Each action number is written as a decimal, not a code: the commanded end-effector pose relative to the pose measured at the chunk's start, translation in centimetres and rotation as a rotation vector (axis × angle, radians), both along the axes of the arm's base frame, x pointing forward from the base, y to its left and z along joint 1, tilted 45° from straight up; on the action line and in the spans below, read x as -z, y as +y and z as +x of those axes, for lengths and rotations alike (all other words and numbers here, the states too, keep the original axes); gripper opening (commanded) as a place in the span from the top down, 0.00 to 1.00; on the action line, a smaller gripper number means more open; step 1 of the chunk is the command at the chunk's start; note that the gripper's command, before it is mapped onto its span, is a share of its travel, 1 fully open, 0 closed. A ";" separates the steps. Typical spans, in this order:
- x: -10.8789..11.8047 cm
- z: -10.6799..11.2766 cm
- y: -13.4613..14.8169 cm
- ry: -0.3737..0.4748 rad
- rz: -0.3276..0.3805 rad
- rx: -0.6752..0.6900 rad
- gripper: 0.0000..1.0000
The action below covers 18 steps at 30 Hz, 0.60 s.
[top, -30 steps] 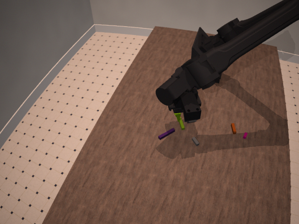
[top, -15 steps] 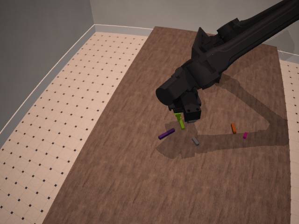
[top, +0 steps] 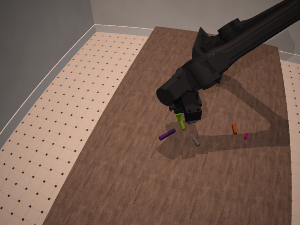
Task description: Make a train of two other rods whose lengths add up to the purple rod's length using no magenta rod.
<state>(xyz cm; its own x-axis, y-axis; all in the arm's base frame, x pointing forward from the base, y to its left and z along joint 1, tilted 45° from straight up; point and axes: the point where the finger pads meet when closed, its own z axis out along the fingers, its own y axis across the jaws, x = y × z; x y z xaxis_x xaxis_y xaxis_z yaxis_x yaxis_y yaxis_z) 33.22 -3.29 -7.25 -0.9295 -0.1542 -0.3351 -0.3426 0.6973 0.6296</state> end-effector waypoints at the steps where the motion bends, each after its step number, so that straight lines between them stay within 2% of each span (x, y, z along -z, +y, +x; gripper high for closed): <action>1: 0.2 0.0 0.1 -0.019 -0.006 -0.014 0.76; 18: 0.4 0.3 -0.3 -0.020 -0.007 -0.008 0.76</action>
<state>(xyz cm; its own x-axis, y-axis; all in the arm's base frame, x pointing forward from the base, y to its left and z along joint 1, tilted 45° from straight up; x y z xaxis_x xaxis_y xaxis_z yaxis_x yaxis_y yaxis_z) 33.22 -3.29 -7.25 -0.9291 -0.1550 -0.3358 -0.3437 0.6971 0.6292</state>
